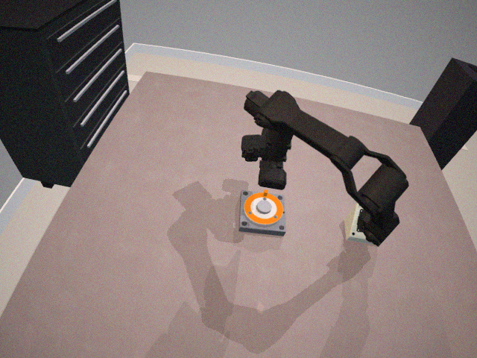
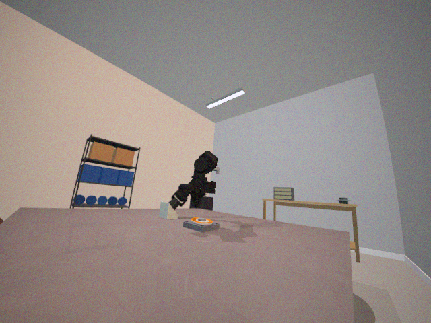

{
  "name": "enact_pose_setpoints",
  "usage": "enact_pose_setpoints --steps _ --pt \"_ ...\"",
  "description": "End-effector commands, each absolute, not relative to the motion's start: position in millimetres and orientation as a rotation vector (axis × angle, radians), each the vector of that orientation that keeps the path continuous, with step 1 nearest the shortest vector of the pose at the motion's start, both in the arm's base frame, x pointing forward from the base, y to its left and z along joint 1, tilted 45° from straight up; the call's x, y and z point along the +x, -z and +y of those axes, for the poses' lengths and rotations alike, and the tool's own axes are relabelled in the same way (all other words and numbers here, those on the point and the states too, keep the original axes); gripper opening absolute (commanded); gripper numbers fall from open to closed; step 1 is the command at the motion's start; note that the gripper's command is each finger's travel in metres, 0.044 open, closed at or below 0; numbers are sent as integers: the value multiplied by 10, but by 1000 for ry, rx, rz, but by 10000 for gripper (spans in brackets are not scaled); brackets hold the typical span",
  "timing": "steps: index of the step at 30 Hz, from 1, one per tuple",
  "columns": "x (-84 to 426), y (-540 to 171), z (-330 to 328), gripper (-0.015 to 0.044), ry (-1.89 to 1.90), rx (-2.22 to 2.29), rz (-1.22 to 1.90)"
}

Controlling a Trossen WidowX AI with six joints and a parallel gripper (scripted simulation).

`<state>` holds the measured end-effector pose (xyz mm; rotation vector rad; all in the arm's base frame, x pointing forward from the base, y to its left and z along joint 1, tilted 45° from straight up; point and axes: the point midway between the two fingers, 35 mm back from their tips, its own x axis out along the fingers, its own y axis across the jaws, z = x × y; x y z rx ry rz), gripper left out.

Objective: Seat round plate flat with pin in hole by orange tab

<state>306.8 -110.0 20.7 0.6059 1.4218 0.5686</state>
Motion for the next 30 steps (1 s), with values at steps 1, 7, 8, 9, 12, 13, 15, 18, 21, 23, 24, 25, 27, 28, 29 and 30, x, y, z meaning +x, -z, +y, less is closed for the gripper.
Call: enact_pose_setpoints --steps 1,7,8,9,12,13,15,18,21,23,24,25,27,28,29,30 --pt "3094 -182 -1039 0 -573 629 1430" --pt "3136 16 -843 0 -573 629 1430" --pt "3141 54 -803 0 -573 630 1430" --pt "3148 91 -761 0 -574 630 1429" --pt "3162 142 -700 0 -575 630 1429" --pt "3164 141 -700 0 -575 630 1429" --pt "3162 142 -700 0 -575 630 1429" --pt "3142 146 -702 0 -575 630 1429" --pt "3106 151 -705 0 -574 630 1429" --pt "3077 156 -707 0 -574 630 1430" --pt "3063 159 -709 0 -574 630 1430" --pt "3048 164 -711 0 -574 630 1430" --pt "3022 171 -712 0 -574 630 1430" --pt "3010 173 -711 0 -574 630 1430" --pt "2999 175 -711 0 -574 630 1430" --pt "2986 177 -711 0 -574 630 1430"
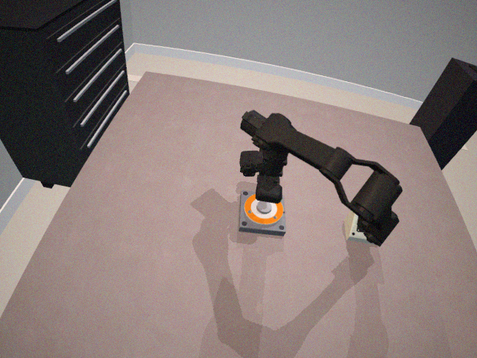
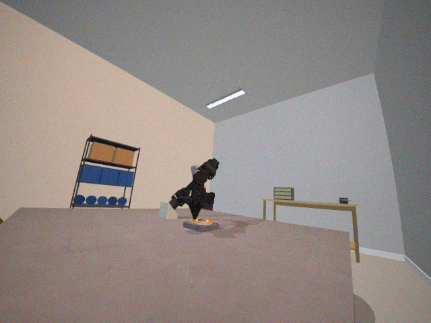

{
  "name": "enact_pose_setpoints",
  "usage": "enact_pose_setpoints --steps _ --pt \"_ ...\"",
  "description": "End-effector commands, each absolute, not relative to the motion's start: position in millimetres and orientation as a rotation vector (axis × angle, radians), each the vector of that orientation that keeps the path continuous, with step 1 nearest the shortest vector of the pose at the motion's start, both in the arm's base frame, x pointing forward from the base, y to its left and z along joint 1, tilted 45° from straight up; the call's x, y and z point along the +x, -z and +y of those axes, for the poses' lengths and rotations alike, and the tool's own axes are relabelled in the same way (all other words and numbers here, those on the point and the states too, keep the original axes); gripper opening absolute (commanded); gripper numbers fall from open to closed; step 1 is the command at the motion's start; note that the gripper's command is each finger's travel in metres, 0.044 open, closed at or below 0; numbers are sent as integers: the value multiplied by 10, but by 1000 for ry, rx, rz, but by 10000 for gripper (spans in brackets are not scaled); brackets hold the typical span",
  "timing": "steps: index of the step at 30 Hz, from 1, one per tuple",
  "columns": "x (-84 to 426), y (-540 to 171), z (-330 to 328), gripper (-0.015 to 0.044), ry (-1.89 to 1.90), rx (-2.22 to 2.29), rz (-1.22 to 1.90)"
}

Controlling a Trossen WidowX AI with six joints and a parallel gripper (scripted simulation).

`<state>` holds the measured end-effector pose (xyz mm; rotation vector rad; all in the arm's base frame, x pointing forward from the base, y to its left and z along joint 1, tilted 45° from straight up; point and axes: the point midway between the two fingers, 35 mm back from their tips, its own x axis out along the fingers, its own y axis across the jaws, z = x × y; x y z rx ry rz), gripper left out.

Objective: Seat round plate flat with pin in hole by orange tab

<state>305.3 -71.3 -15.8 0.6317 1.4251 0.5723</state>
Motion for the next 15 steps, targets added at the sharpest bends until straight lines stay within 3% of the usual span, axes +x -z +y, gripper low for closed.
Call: enact_pose_setpoints --steps 1,15 --pt "2974 180 -709 0 -574 630 1430" --pt "2856 175 -682 0 -574 631 1431"
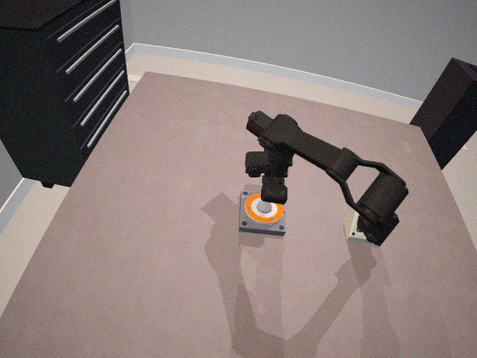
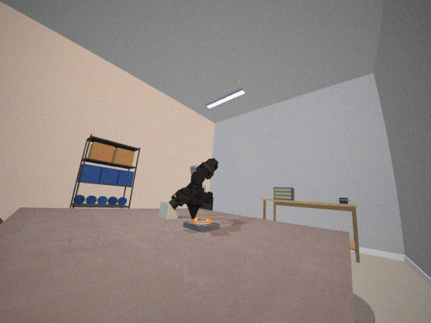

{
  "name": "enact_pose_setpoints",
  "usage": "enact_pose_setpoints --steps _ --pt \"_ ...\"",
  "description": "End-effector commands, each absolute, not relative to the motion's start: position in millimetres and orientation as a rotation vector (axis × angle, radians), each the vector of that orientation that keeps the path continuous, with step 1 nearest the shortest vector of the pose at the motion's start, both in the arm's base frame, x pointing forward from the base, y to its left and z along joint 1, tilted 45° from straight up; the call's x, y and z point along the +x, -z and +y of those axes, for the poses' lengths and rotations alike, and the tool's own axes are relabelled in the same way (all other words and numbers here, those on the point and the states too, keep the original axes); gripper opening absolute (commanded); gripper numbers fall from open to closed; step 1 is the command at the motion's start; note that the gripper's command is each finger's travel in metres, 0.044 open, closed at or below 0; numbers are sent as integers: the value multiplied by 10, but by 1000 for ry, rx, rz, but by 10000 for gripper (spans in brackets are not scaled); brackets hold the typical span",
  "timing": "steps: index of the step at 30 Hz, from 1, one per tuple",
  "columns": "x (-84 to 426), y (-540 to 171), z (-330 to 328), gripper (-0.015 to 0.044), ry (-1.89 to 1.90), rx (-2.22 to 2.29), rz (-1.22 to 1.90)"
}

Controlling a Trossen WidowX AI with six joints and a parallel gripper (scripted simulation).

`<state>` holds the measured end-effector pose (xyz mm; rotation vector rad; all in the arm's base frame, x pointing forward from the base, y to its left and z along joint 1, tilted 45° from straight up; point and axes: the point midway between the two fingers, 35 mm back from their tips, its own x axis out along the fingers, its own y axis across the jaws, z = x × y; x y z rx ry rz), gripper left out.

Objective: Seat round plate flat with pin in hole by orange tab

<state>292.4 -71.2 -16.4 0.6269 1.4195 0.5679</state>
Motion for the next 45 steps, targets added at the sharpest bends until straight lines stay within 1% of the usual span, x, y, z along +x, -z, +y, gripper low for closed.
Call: enact_pose_setpoints --steps 1,45 --pt "2847 174 -680 0 -574 631 1431" --pt "2533 -1 -501 0 -575 633 1432"
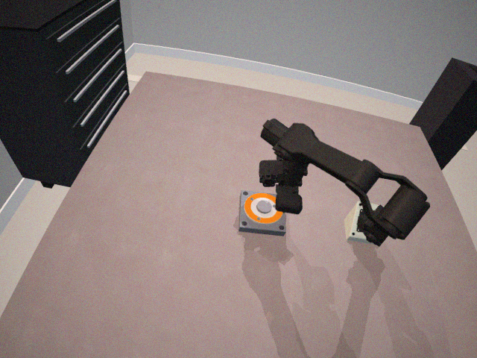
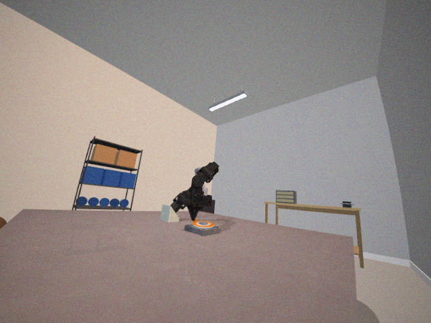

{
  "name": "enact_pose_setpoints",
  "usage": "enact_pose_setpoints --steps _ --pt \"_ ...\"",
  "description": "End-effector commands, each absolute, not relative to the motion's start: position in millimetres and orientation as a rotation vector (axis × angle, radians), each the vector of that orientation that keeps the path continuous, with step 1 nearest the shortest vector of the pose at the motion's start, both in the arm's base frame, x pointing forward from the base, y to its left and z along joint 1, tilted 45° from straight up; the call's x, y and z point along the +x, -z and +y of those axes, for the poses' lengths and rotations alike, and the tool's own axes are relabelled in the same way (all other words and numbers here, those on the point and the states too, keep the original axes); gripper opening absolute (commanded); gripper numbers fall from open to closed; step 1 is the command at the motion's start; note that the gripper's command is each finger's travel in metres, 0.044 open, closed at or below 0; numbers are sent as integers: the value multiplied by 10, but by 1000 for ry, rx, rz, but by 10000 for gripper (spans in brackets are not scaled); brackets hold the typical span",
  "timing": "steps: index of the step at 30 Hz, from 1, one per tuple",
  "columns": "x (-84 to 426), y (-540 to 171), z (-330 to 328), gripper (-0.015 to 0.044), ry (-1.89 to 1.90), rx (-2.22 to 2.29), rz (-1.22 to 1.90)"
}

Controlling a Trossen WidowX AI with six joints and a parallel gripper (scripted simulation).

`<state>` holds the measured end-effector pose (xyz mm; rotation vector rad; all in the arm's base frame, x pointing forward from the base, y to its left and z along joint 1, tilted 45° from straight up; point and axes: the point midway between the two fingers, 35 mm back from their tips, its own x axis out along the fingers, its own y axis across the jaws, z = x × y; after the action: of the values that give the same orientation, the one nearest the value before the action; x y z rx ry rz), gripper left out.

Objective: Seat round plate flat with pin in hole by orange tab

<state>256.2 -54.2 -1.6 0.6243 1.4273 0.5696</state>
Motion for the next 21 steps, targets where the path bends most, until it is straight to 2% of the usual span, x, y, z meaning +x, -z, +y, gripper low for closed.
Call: enact_pose_setpoints --steps 1,21 --pt "2530 -6 -499 0 -575 633 1432" --pt "2490 -91 -431 0 -575 633 1433"
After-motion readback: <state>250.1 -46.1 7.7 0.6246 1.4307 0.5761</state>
